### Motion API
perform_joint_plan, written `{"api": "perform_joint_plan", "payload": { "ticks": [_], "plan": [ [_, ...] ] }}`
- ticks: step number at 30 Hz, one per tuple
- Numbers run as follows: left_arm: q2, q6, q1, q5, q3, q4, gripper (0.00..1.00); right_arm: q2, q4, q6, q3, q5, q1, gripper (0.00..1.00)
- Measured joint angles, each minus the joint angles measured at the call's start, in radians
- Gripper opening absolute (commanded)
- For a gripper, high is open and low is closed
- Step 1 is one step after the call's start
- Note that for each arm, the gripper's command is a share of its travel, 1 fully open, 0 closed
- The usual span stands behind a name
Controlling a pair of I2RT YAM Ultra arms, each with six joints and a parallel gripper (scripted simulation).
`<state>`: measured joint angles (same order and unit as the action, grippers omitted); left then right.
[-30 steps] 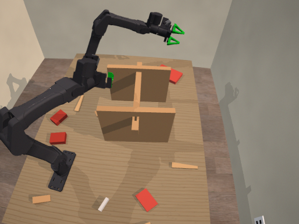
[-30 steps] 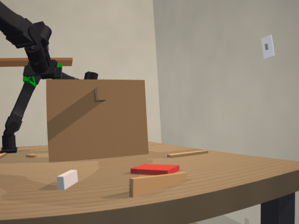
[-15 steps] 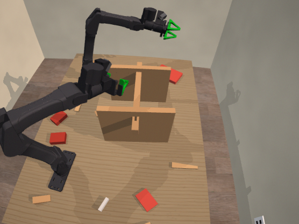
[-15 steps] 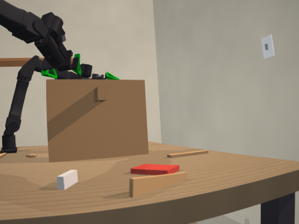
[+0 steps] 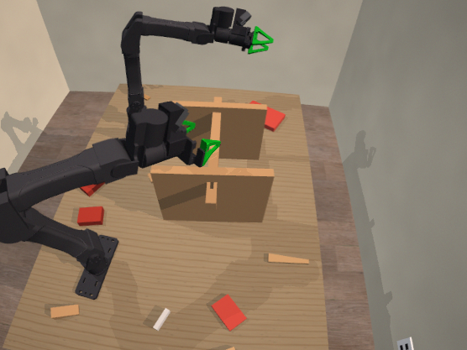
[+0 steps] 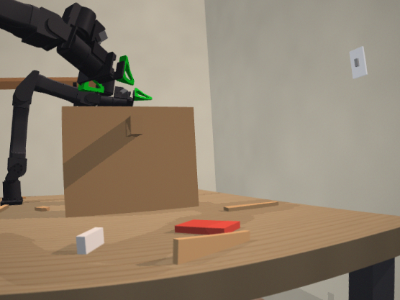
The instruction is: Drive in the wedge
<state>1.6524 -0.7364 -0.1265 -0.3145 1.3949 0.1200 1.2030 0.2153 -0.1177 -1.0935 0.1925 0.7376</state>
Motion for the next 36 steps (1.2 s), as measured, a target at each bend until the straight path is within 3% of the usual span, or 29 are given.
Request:
{"api": "perform_joint_plan", "payload": {
  "ticks": [36],
  "plan": [
    [-0.418,0.504,0.086,0.214,-0.238,-0.082,1.0,-0.108,-0.147,0.08,0.03,-0.132,-0.505,1.0]
  ]
}}
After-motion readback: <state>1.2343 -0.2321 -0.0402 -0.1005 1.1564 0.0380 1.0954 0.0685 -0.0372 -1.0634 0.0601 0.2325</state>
